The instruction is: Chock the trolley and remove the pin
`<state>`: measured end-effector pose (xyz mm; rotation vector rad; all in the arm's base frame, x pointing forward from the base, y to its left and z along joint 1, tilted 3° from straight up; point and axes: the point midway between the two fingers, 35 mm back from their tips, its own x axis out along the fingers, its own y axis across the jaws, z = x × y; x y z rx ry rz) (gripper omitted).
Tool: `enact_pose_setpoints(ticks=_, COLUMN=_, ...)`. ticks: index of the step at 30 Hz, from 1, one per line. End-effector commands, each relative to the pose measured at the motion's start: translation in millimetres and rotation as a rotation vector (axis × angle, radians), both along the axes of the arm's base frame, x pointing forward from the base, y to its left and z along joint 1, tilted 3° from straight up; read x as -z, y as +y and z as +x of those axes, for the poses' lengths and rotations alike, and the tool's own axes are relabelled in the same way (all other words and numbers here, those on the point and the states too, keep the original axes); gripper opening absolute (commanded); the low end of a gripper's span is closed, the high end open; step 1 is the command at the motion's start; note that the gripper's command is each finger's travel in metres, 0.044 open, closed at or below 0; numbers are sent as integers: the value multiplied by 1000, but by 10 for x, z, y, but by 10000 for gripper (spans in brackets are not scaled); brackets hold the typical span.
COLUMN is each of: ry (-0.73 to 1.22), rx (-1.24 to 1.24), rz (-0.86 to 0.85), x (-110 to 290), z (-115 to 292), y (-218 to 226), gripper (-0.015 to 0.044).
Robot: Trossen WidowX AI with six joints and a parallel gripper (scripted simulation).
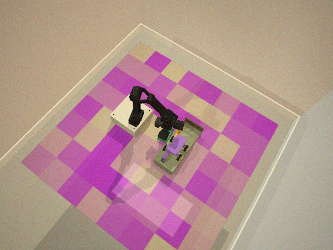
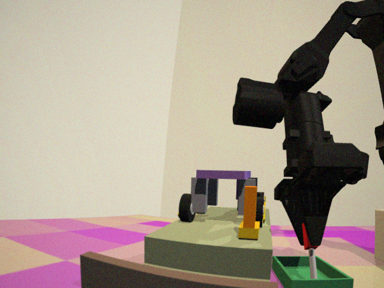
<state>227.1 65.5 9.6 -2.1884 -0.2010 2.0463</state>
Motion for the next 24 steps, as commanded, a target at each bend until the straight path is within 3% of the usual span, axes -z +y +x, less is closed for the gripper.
enact_pose_setpoints(ticks=1, ry=3, rx=-6, rz=3, x=20, z=-9, y=-23, gripper=190)
enact_pose_setpoints(ticks=24, ry=3, rx=-6, rz=1, x=82, z=14, y=-160, gripper=190)
